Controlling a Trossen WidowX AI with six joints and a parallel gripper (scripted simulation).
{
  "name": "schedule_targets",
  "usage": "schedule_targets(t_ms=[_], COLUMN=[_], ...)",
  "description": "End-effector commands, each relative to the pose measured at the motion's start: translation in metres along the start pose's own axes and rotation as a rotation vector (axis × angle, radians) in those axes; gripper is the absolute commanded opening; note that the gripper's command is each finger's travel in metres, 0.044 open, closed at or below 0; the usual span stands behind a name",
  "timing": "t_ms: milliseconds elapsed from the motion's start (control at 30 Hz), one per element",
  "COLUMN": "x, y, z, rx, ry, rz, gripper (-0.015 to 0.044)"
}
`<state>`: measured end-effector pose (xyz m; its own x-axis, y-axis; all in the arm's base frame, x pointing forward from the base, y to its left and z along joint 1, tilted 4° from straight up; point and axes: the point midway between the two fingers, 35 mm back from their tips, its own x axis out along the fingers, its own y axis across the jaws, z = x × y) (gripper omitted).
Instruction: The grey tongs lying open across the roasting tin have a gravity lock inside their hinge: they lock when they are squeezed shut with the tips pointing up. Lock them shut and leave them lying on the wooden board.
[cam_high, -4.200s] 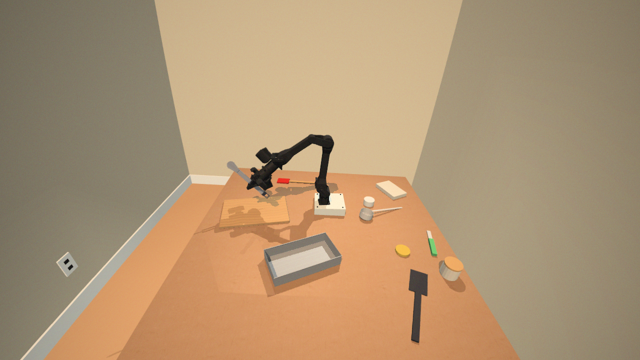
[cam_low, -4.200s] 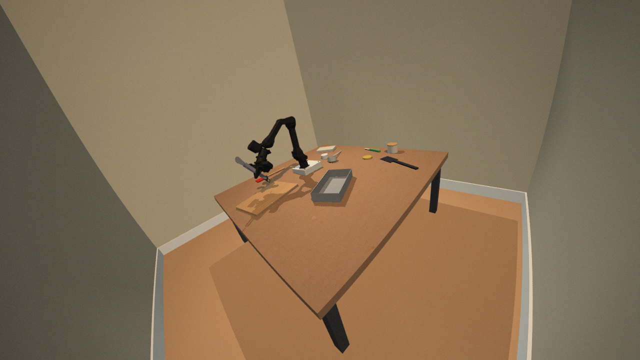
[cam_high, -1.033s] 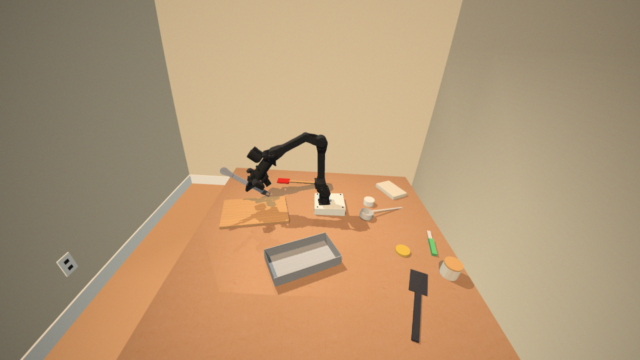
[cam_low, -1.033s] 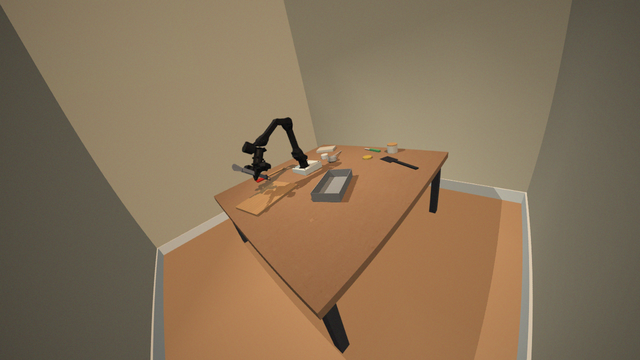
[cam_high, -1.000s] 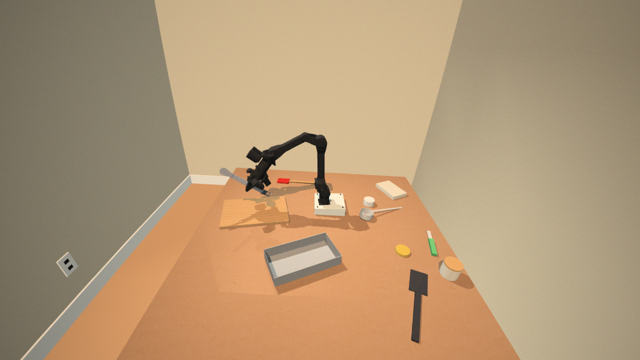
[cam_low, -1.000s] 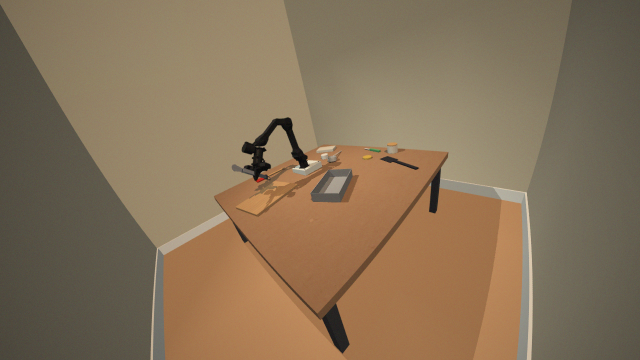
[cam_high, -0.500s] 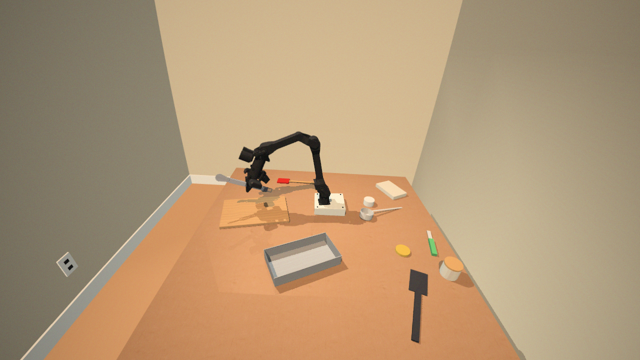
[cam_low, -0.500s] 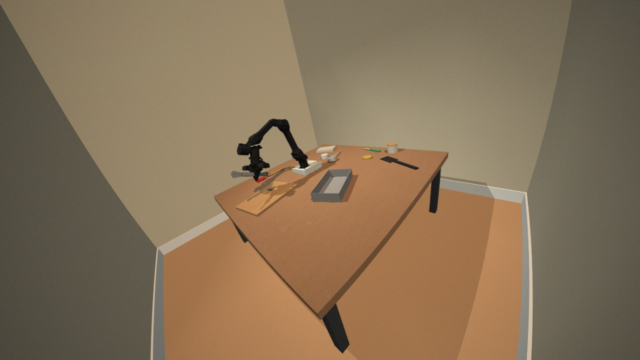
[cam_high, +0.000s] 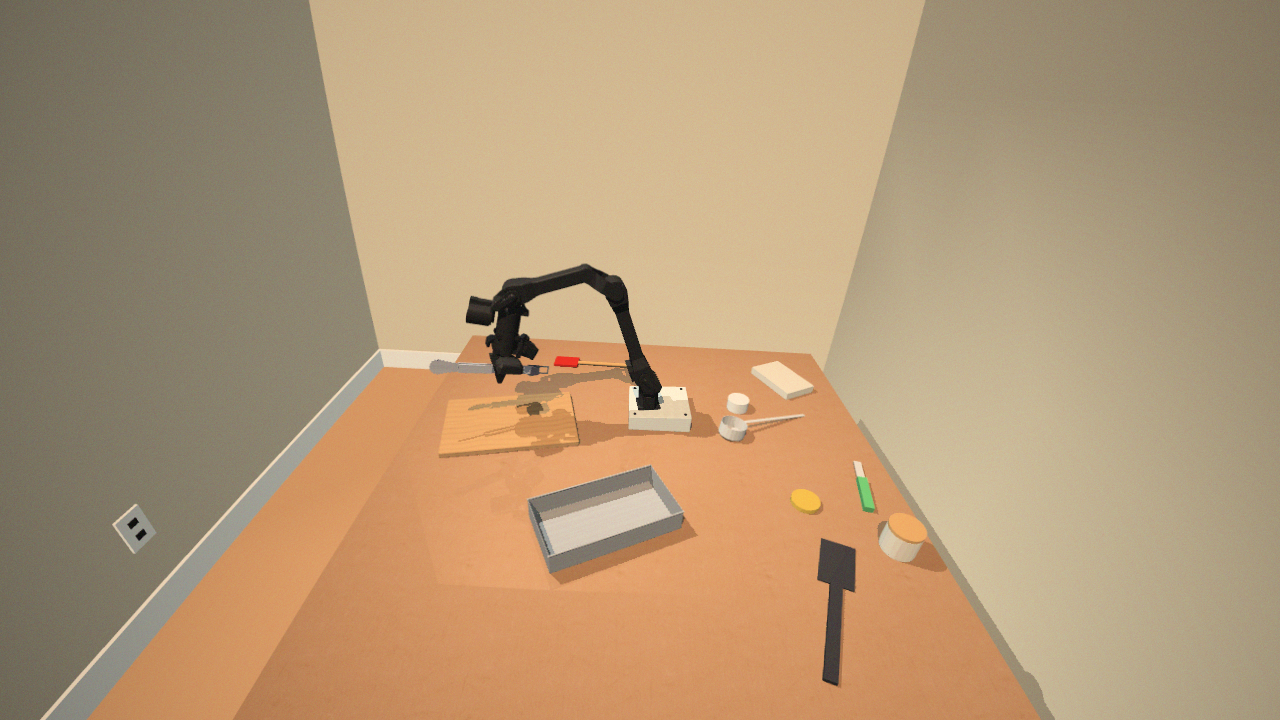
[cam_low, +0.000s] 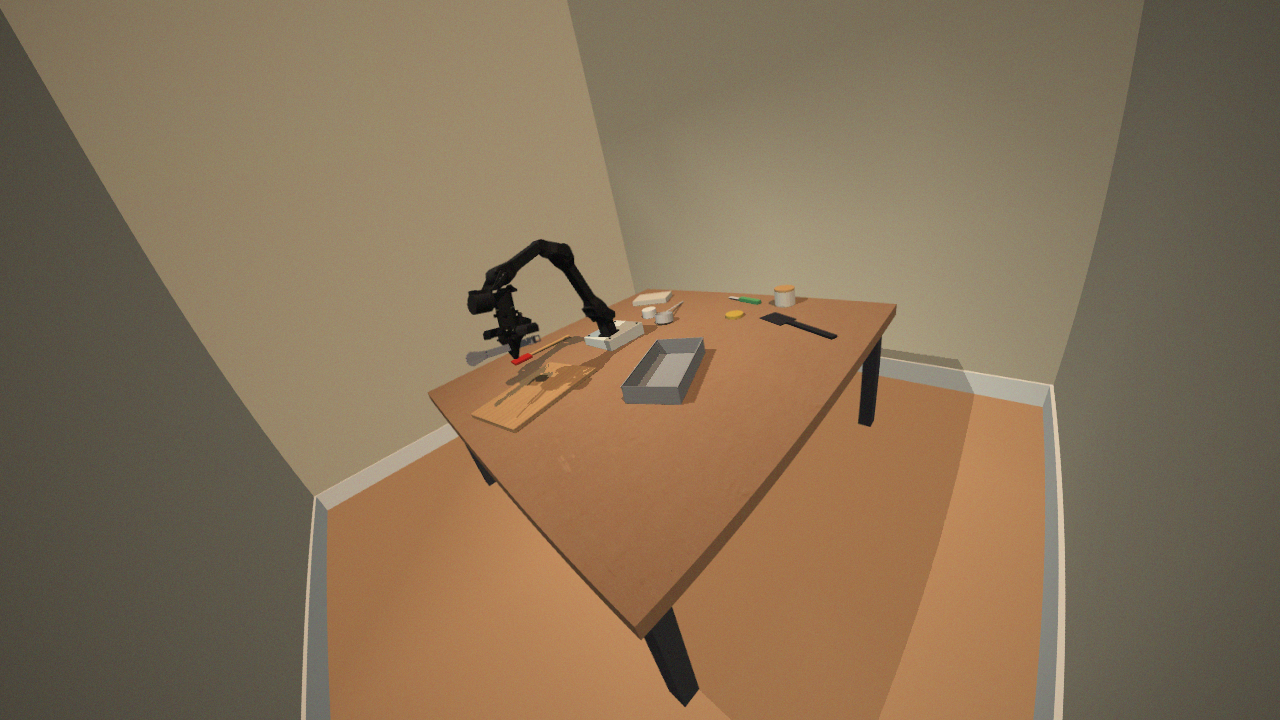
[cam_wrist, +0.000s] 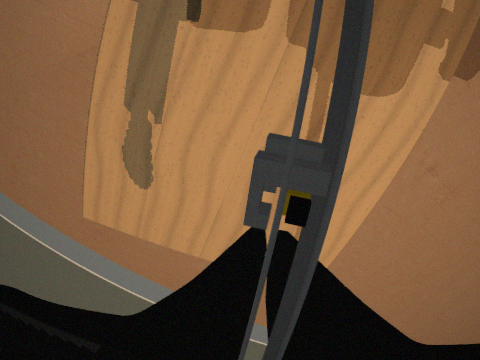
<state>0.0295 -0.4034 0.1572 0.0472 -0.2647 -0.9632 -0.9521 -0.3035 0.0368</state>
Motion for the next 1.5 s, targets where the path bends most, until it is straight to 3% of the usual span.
schedule_targets(t_ms=[0, 433, 1467], x=[-0.007, -0.020, 0.015], y=[-0.001, -0.005, -0.003], z=[-0.001, 0.009, 0.012], rx=[-0.003, -0.032, -0.032], ry=[-0.033, -0.219, -0.221], rz=[0.013, 0.032, 0.033], gripper=[-0.0150, -0.0150, -0.0150])
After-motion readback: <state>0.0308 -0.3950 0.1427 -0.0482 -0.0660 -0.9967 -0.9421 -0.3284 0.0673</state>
